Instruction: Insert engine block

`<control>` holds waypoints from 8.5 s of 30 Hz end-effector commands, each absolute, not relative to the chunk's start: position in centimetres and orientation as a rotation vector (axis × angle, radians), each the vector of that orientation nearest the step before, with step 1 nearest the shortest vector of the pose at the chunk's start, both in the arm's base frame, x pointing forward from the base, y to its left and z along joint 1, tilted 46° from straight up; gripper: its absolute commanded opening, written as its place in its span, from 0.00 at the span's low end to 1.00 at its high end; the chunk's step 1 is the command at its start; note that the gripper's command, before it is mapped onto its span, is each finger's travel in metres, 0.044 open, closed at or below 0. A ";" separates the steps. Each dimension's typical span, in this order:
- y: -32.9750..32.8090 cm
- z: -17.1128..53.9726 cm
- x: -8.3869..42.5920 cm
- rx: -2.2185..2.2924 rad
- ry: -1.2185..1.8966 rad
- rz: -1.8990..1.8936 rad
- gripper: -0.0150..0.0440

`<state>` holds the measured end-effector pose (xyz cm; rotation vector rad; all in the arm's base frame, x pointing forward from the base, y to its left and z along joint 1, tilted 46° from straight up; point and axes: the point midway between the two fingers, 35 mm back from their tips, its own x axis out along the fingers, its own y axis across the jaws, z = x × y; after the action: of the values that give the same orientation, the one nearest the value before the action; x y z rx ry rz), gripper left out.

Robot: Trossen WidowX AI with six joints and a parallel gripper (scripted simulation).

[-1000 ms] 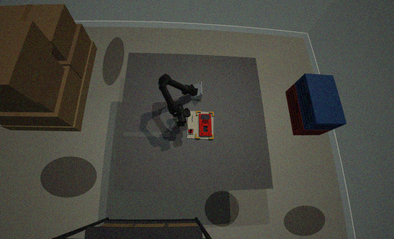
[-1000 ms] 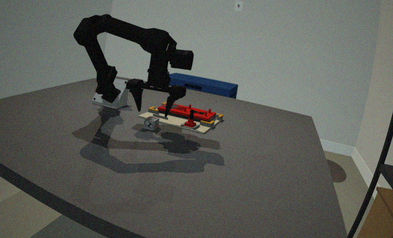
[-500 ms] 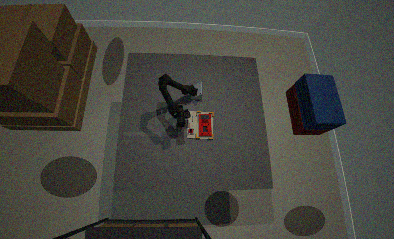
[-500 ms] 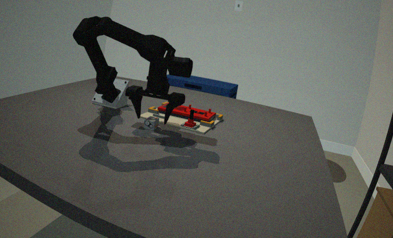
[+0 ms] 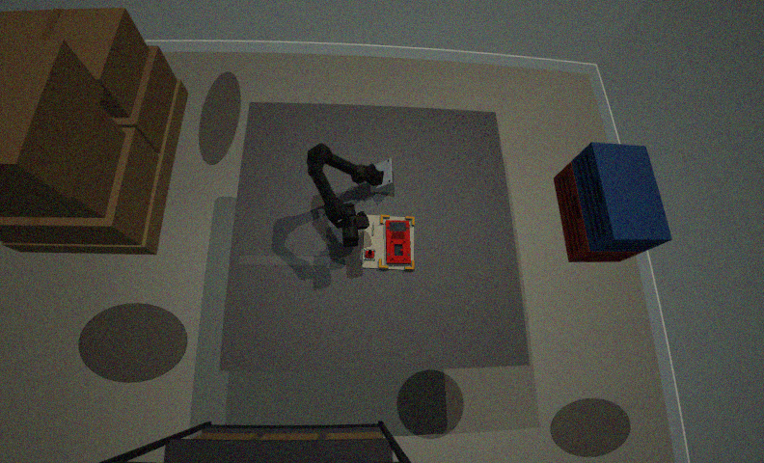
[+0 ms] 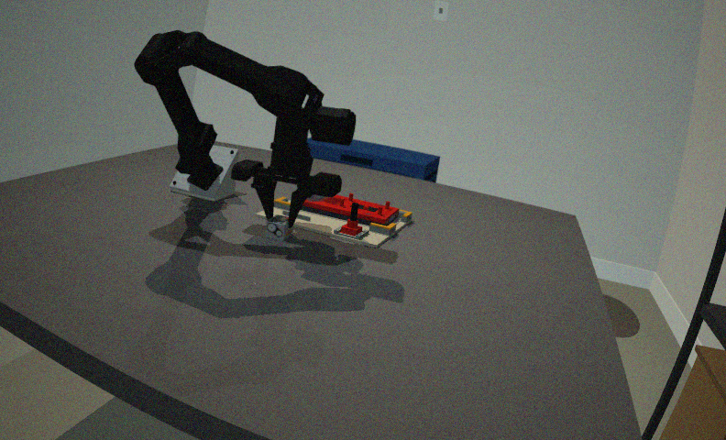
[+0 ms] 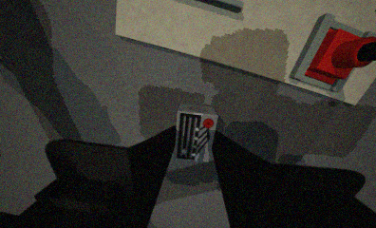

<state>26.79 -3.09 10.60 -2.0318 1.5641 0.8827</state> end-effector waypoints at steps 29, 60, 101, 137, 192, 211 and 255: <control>2.1 15.5 26.2 -2.100 1.477 0.925 0.25; 7.4 17.3 26.3 -1.962 1.469 0.744 0.25; 13.6 7.7 30.5 -1.254 1.490 0.024 0.25; 17.3 -1.5 31.6 -0.718 1.362 -0.468 0.39; 17.3 -1.6 31.5 -0.739 1.371 -0.451 0.52; 16.8 -2.1 31.6 -0.728 1.366 -0.460 0.52; 15.9 -3.0 31.9 -0.736 1.369 -0.454 0.52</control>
<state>31.80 15.92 -2.99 -0.7306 1.3740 -0.4556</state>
